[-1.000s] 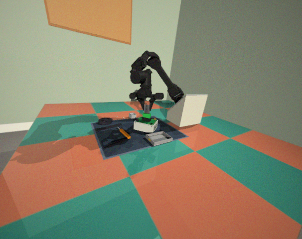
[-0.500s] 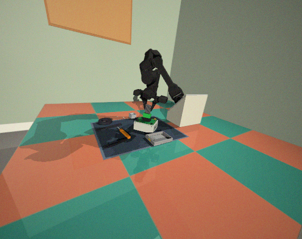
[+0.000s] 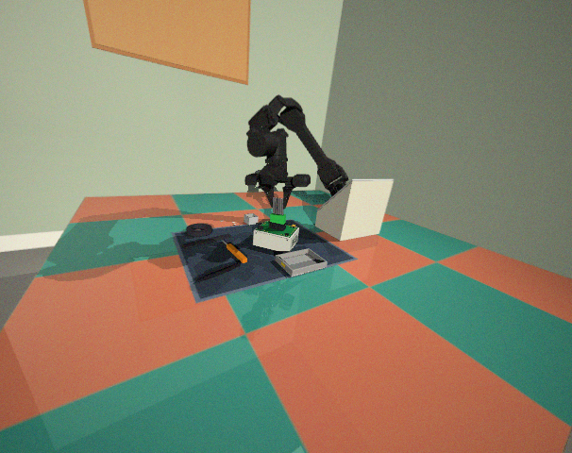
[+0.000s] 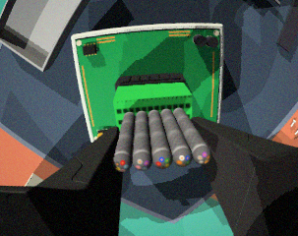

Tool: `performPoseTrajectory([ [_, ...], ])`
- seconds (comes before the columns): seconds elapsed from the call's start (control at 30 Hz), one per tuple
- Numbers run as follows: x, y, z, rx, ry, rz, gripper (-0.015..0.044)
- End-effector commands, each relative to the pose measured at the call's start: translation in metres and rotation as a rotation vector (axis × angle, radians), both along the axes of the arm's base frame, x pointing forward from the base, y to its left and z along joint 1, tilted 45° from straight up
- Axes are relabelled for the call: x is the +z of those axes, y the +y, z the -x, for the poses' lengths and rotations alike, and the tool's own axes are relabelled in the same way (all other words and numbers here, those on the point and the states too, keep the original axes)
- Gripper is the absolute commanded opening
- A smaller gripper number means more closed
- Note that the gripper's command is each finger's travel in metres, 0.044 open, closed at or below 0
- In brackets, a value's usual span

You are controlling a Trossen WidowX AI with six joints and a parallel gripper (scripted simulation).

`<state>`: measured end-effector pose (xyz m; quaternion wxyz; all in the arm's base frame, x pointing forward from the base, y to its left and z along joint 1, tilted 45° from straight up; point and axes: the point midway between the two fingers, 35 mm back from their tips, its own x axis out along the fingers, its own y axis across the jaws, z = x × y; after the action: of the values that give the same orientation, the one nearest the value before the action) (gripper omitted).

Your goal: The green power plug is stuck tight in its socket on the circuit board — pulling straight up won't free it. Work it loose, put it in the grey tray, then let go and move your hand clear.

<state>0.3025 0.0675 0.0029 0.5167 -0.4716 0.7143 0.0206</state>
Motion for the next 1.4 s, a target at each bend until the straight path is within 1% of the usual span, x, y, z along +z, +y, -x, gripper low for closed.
performPoseTrajectory([
  [0.0, 0.007, 0.011, 0.001, 0.035, -0.038, 0.018, 0.0],
  [0.2, 0.0, 0.019, 0.011, 0.111, -0.124, 0.136, 0.0],
  [0.33, -0.002, 0.021, 0.014, 0.13, -0.146, 0.166, 0.0],
  [0.43, 0.0, 0.02, 0.012, 0.116, -0.13, 0.144, 0.0],
  [0.57, 0.006, 0.016, 0.006, 0.067, -0.074, 0.067, 0.0],
  [0.93, 0.012, 0.023, 0.007, 0.066, -0.074, 0.067, 0.0],
  [1.2, -0.007, 0.004, 0.004, 0.066, -0.074, 0.068, 0.0],
  [1.37, -0.007, 0.004, 0.004, 0.066, -0.074, 0.068, 0.0131],
])
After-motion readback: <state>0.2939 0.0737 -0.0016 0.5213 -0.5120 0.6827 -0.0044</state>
